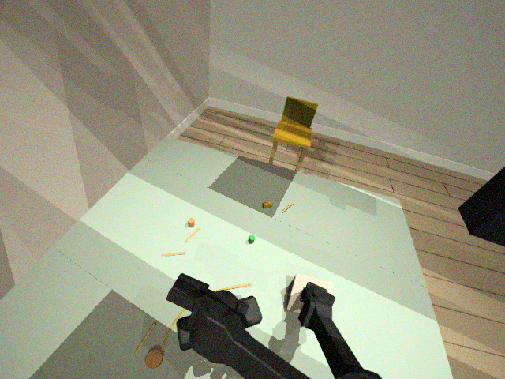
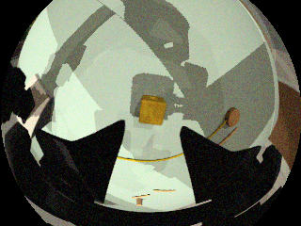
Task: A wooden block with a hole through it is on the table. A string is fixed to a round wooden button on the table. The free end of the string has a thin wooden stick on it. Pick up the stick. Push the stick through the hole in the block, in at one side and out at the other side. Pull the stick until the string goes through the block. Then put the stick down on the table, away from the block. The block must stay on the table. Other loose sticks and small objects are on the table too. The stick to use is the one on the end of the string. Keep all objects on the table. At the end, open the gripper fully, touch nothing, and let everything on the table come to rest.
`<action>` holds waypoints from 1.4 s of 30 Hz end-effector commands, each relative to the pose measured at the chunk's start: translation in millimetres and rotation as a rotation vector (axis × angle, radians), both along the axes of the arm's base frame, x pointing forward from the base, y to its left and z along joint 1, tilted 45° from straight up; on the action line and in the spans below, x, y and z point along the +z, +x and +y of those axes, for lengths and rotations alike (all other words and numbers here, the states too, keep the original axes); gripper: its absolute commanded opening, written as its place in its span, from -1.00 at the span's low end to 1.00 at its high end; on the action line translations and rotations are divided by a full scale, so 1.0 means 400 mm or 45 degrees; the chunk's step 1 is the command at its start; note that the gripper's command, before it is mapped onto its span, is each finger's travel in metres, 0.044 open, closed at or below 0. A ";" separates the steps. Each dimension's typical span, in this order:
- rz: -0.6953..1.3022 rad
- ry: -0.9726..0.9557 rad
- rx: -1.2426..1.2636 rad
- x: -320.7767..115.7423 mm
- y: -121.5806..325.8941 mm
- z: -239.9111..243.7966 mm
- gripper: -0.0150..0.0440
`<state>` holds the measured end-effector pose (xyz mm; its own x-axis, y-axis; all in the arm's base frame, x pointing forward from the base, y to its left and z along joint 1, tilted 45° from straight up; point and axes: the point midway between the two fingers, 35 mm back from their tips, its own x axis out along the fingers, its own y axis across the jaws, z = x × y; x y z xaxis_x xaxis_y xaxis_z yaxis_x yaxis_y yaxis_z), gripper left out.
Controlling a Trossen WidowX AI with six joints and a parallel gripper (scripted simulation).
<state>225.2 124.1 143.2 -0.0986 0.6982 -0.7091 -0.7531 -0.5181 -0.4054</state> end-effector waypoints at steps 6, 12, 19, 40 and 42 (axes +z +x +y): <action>0.000 0.000 0.000 0.000 0.000 0.000 0.32; 0.000 0.000 0.000 0.000 0.000 0.000 -0.21; 0.000 0.000 0.000 0.000 0.000 0.000 -0.49; 0.000 0.000 0.000 0.000 0.000 0.000 0.31; 0.000 0.000 0.000 0.000 0.000 0.000 0.32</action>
<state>225.2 124.1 143.2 -0.0986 0.6981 -0.7092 -0.7531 -0.5182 -0.4054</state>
